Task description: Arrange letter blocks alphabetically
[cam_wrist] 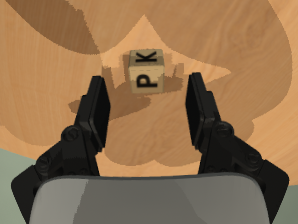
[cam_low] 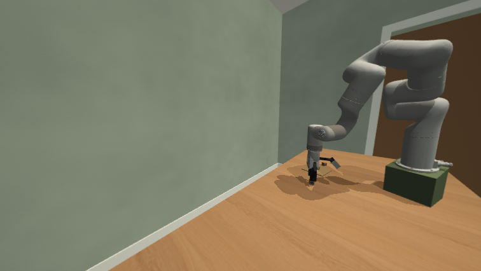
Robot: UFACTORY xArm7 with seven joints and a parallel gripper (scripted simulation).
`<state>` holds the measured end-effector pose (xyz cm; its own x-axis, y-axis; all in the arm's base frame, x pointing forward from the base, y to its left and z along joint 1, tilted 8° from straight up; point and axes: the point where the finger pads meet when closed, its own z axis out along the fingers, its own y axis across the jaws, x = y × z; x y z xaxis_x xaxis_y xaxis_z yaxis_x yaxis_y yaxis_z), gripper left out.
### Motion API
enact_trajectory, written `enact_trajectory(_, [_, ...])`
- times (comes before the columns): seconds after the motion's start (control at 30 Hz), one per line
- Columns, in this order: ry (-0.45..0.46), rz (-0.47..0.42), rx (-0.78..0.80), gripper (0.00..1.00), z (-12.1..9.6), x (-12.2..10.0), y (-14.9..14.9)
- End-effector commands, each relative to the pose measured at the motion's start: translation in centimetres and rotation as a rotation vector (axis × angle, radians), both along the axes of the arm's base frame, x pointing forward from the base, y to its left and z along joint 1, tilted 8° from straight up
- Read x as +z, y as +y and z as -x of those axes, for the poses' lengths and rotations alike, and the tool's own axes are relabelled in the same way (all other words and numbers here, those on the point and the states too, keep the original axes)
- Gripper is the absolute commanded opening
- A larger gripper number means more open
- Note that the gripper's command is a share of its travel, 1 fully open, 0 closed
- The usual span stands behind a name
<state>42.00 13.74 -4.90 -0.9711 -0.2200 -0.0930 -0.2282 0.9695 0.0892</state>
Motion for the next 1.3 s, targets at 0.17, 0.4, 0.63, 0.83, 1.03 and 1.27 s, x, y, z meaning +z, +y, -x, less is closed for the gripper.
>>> enact_trajectory(0.17, [-0.003,-0.001,-0.001,0.63,-0.1,0.0,0.0])
enact_trajectory(0.4, [-0.003,-0.001,-0.001,0.63,-0.2,-1.0,0.1])
enact_trajectory(0.63, [-0.003,-0.001,-0.001,0.63,-0.3,-2.2,0.3])
enact_trajectory(0.83, [-0.003,-0.001,-0.001,0.63,-0.3,-2.6,0.3])
enact_trajectory(1.03, [-0.003,-0.001,-0.001,0.63,-0.3,-2.8,0.3])
enact_trajectory(1.27, [-0.003,-0.001,-0.001,0.63,-0.3,-2.8,0.3])
